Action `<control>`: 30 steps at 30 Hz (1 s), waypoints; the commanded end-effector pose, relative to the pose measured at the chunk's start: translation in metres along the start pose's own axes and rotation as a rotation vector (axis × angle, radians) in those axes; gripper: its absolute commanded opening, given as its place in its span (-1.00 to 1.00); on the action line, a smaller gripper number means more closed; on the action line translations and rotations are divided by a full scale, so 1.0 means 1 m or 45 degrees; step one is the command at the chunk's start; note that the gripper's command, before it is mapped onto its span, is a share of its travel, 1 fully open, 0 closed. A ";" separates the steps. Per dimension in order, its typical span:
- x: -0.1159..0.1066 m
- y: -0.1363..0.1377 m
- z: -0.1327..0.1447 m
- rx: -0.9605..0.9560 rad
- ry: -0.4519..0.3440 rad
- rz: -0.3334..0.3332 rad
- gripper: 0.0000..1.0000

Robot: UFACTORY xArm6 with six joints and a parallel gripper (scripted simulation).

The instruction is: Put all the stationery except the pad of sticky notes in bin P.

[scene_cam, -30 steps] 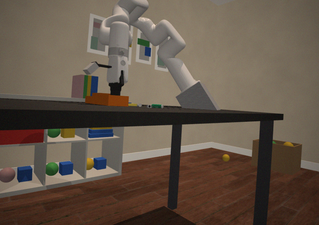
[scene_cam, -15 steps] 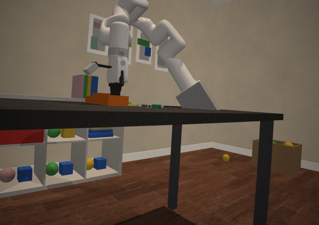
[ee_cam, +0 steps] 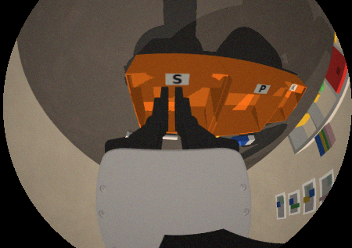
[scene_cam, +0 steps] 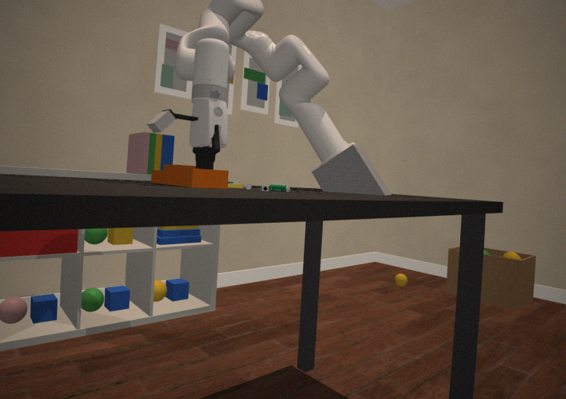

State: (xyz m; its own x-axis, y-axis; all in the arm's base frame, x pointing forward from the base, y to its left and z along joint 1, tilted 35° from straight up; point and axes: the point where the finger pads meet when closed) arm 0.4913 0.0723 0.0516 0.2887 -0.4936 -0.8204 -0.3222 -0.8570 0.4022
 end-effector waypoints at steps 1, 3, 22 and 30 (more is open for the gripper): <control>-0.001 -0.001 -0.001 0.001 0.003 -0.003 -0.85; -0.001 -0.001 -0.001 0.001 0.003 -0.003 -0.85; -0.012 -0.001 -0.001 0.001 0.003 -0.003 -0.85; -0.023 -0.001 -0.001 0.001 0.003 -0.003 -0.85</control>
Point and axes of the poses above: the point where the finger pads meet when closed, its own x axis out along the fingers, its own y axis across the jaws, z = x × y, and after that the axes turned 15 degrees about x, right-handed
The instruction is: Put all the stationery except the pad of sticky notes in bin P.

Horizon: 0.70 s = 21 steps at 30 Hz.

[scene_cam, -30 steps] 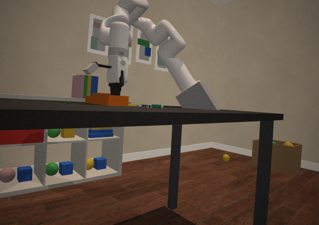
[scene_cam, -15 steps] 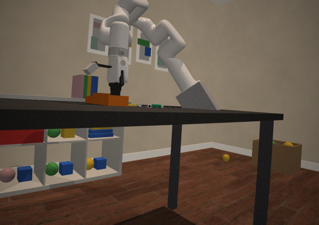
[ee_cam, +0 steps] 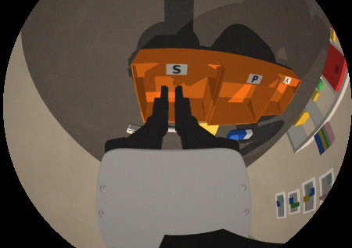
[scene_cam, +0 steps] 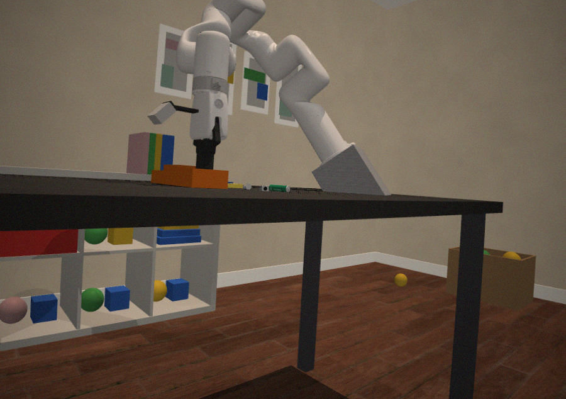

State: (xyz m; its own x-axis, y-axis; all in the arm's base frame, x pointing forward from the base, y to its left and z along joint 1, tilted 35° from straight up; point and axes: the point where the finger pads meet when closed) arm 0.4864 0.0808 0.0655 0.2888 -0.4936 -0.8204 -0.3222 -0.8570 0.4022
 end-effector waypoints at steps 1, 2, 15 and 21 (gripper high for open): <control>-0.007 -0.001 -0.001 0.001 0.003 -0.003 -0.85; -0.008 -0.001 -0.001 0.001 0.003 -0.003 -0.85; -0.042 -0.001 -0.001 0.001 0.003 -0.003 -0.85; -0.052 -0.001 -0.001 0.001 0.003 -0.003 -0.85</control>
Point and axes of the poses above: the point where the finger pads meet when closed, its own x axis out along the fingers, its own y axis across the jaws, z = x × y, and after that the axes turned 15 degrees about x, right-handed
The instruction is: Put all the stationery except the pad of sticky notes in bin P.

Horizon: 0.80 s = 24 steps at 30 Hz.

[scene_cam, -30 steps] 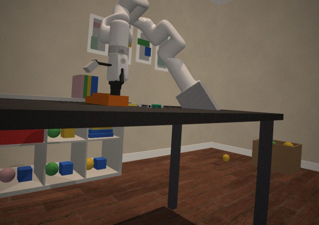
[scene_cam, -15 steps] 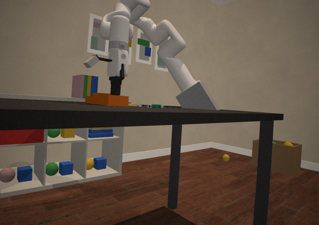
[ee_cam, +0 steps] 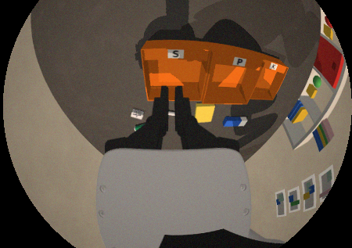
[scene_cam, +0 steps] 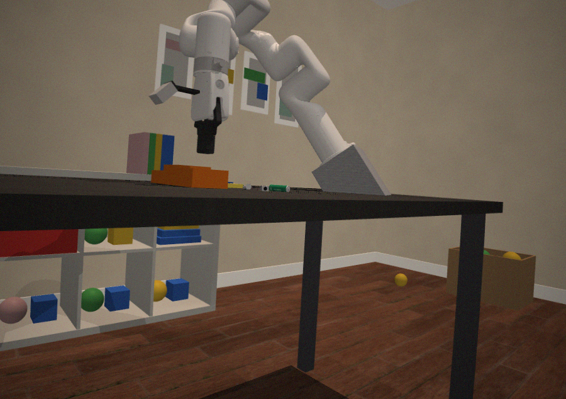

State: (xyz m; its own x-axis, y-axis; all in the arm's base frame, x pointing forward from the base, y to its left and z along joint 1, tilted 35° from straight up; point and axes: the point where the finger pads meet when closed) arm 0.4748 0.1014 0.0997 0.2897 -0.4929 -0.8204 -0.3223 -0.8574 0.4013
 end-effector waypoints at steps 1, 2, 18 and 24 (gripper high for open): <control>-0.019 0.000 -0.001 0.001 0.002 -0.002 -0.85; -0.027 0.000 -0.001 0.001 0.002 -0.002 -0.85; -0.127 0.000 -0.001 0.001 0.002 -0.003 -0.85; -0.127 0.000 -0.001 0.001 0.002 -0.003 -0.85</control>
Point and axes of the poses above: the point where the finger pads meet when closed, its own x axis out along the fingers, its own y axis across the jaws, z = x × y, and after that the axes turned 15 degrees about x, right-handed
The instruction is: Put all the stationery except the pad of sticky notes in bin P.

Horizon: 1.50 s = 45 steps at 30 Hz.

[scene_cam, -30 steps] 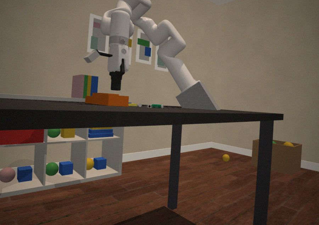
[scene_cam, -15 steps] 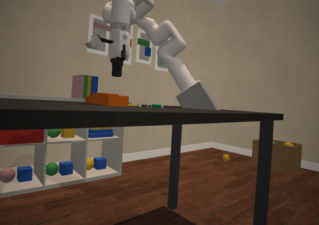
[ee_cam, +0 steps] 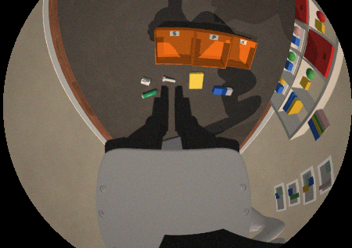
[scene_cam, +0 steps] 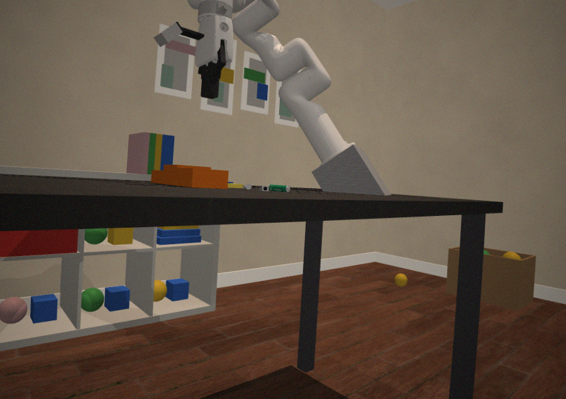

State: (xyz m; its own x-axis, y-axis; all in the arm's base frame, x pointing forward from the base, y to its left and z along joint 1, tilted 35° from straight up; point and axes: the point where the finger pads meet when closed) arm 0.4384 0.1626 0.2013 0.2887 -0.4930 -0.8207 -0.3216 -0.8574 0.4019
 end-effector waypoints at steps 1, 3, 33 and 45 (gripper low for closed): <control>-0.003 0.000 -0.001 0.002 0.003 -0.003 -0.85; 0.009 -0.004 0.010 -0.125 0.003 -0.003 -0.42; 0.124 -0.046 0.127 -1.393 0.003 0.002 -0.42; 0.124 -0.044 0.125 -1.481 0.004 -0.001 -0.42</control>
State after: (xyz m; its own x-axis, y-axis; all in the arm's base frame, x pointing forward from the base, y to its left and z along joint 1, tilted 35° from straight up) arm 0.3749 0.1572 0.0298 0.2898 -0.4935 -0.8200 0.6988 -0.4763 0.5337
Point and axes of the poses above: the point where the finger pads meet when closed, its own x axis out along the fingers, its own y axis across the jaws, z = x × y, and after that the axes turned 15 degrees about x, right-handed
